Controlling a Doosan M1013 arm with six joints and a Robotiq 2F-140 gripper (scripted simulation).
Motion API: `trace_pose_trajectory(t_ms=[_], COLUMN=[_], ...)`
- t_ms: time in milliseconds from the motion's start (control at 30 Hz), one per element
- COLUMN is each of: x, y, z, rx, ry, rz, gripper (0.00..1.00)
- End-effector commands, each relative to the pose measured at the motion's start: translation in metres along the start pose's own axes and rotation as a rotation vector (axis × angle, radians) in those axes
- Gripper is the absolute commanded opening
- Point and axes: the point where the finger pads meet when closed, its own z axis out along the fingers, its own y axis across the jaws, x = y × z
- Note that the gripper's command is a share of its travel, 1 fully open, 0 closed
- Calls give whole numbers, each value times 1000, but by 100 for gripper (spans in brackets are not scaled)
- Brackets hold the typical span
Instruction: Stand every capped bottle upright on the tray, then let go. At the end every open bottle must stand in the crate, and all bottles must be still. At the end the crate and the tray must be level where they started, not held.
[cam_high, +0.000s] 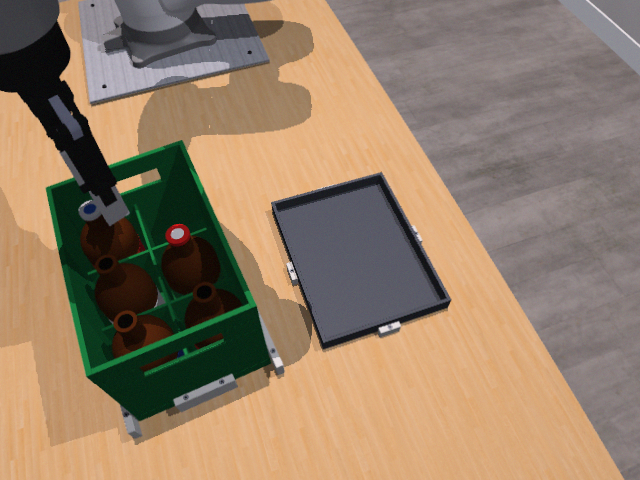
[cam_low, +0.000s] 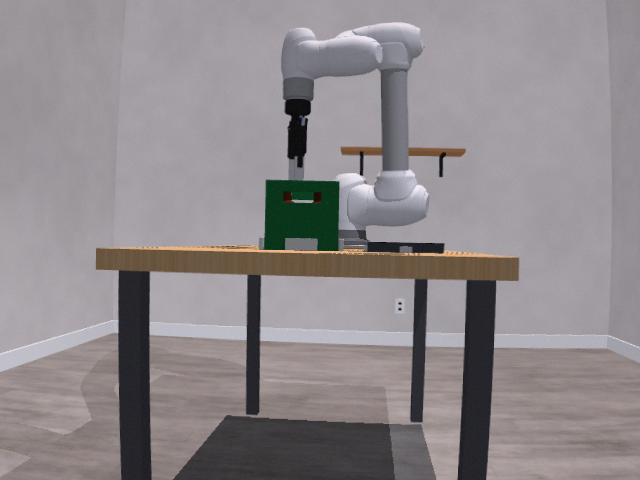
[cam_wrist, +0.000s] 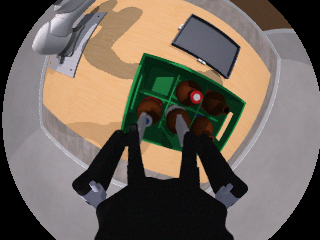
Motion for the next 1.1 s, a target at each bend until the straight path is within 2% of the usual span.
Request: trace_pose_trajectory(t_ms=[0,633,733,1067], x=[-5,-13,-12,-13], y=[-14,-35,-32,-35], z=[1,3,3,2], rx=[-5,-5,0,-6], ry=[-2,-3,-1,-3], rz=[-58,-249,-236,-364], gripper=[38,38,38,38])
